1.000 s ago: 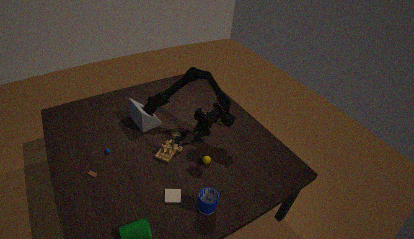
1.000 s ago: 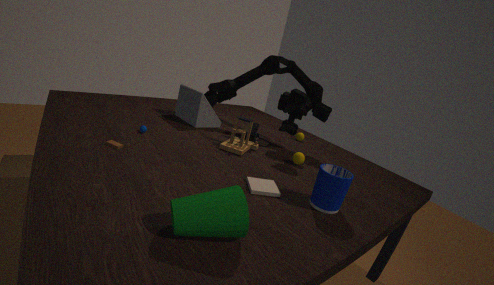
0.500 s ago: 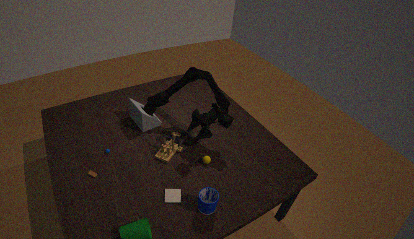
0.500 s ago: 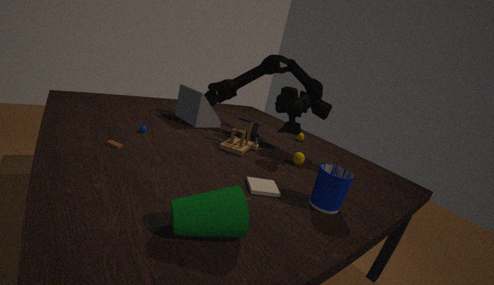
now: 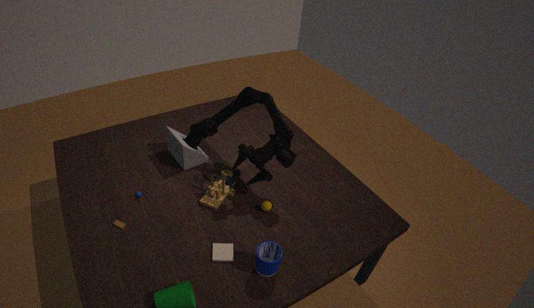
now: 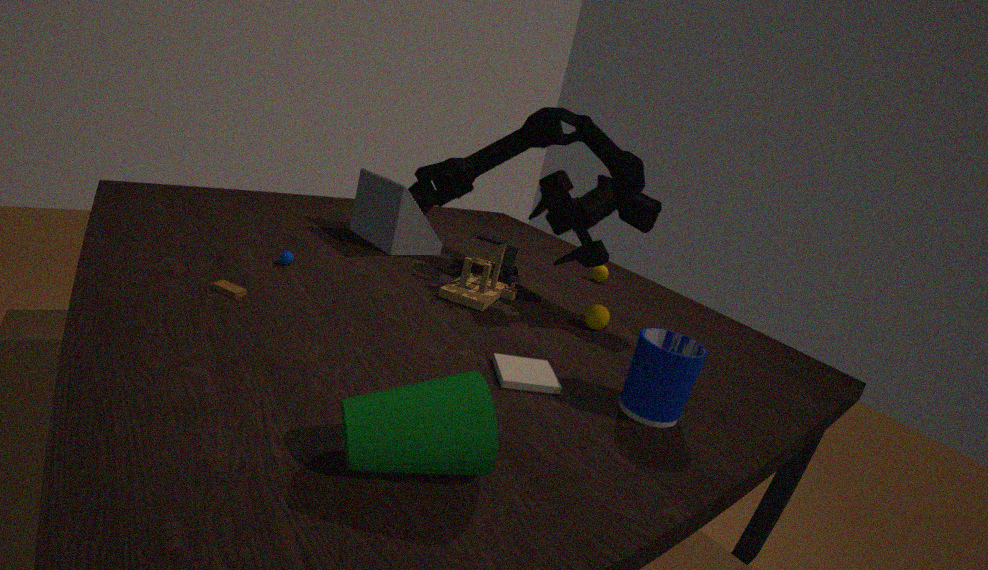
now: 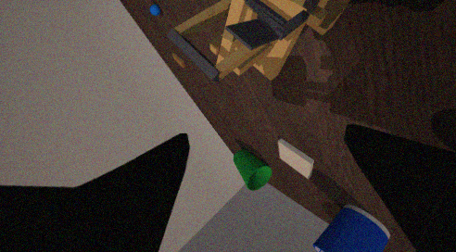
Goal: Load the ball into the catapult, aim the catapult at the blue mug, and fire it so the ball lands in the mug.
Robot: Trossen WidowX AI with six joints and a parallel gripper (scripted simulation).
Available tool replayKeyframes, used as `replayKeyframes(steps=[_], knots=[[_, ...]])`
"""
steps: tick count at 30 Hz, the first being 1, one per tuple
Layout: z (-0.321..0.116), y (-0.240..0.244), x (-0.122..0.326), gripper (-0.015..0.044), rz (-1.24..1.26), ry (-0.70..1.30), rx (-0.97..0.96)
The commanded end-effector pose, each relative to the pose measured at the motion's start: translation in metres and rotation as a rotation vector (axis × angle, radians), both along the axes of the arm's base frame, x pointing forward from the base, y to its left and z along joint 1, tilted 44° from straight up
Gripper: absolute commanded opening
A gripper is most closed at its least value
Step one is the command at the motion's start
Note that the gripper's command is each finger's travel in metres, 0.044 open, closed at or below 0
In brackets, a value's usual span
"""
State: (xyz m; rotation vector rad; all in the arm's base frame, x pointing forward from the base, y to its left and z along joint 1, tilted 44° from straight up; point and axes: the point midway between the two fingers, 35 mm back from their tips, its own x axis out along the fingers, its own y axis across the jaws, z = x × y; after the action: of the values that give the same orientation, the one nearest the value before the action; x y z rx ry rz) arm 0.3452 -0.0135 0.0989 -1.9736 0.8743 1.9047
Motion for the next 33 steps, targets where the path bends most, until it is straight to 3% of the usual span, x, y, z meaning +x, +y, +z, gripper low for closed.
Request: replayKeyframes(steps=[1,33], knots=[[-0.007,-0.004,-0.003,0.0440,-0.132,0.004,0.029],[-0.040,-0.040,-0.021,0.0440,-1.199,0.039,0.149]])
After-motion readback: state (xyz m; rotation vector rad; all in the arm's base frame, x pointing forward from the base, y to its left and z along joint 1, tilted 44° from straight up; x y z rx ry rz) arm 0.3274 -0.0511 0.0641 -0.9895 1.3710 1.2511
